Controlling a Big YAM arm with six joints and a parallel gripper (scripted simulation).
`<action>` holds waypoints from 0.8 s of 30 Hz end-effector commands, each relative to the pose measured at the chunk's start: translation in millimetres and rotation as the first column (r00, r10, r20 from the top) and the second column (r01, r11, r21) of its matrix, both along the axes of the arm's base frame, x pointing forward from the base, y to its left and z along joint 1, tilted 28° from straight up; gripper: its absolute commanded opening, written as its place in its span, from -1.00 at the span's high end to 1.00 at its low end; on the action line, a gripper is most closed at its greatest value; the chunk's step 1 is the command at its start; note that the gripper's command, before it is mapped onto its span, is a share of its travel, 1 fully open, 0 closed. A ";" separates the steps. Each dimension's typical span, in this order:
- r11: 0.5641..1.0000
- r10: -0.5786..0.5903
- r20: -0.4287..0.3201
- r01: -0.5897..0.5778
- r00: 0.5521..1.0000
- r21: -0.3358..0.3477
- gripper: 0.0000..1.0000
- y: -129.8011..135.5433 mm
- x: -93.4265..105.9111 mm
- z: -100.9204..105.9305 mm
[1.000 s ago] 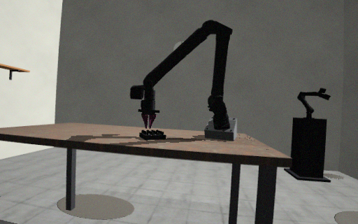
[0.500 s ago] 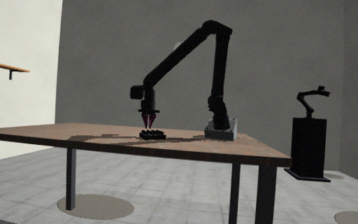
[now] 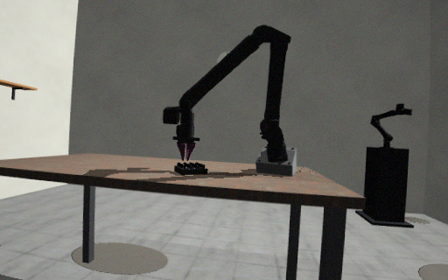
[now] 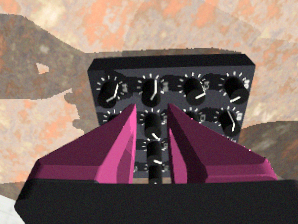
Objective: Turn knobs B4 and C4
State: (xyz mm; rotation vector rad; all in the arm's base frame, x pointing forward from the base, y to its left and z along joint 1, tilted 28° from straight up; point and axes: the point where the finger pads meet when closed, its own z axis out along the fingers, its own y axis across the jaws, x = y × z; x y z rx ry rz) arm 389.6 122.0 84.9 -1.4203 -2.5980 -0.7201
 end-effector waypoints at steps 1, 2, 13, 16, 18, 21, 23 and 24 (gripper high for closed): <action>1.000 0.000 0.001 0.000 1.000 -0.003 0.62 2.5 -1.2 -0.7; 1.000 0.000 0.001 0.000 1.000 -0.003 0.62 2.5 -1.2 -0.7; 1.000 0.000 0.001 0.000 1.000 -0.003 0.62 2.5 -1.2 -0.7; 1.000 0.000 0.001 0.000 1.000 -0.003 0.62 2.5 -1.2 -0.7; 1.000 0.000 0.001 0.000 1.000 -0.003 0.62 2.5 -1.2 -0.7; 1.000 0.000 0.001 0.000 1.000 -0.003 0.62 2.8 -1.0 -1.2; 1.000 0.001 0.002 -0.001 1.000 -0.002 0.62 3.7 -0.2 -2.8; 1.000 0.001 0.000 -0.001 1.000 -0.002 0.62 4.0 0.0 -4.3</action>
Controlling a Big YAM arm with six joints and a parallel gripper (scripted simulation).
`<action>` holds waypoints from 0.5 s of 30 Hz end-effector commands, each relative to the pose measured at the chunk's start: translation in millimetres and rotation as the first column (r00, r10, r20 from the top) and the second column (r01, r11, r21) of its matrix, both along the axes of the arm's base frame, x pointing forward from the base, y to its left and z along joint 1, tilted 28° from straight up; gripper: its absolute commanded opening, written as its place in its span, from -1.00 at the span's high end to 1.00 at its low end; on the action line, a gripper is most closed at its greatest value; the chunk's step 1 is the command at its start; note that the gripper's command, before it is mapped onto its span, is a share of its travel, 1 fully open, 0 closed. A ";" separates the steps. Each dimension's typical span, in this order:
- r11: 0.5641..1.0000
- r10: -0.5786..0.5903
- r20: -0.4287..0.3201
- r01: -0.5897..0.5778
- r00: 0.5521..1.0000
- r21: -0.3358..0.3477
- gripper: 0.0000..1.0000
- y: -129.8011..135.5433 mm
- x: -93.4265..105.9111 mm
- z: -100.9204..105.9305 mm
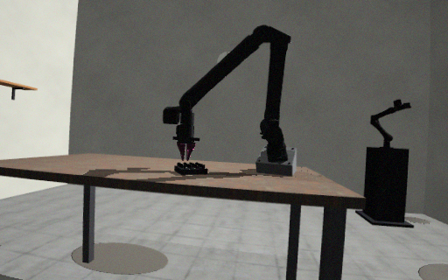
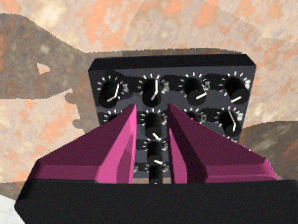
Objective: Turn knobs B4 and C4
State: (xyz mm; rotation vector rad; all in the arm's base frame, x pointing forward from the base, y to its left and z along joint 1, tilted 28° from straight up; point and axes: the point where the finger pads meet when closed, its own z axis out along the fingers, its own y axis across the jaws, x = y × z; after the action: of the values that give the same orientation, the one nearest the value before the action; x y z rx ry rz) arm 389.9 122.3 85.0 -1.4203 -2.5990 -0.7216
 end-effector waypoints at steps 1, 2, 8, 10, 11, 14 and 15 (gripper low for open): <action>1.000 0.001 -0.002 -0.001 1.000 -0.003 0.62 3.7 -0.4 -4.4; 1.000 0.001 -0.002 -0.001 1.000 -0.003 0.62 3.7 -0.4 -4.4; 1.000 0.000 -0.005 0.000 1.000 -0.003 0.62 5.7 -0.2 -8.4; 1.000 0.000 -0.005 0.000 1.000 -0.003 0.62 6.5 0.0 -9.9; 1.000 -0.002 -0.005 0.002 1.000 -0.003 0.62 6.3 0.3 -10.7; 1.000 -0.002 -0.005 0.002 1.000 -0.003 0.62 7.3 0.6 -13.0; 1.000 0.000 -0.005 0.000 1.000 -0.003 0.62 8.3 0.5 -13.7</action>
State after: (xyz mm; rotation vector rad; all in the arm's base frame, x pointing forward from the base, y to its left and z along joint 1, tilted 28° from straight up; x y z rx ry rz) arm 392.1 126.6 80.3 -1.4197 -2.6047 -0.7303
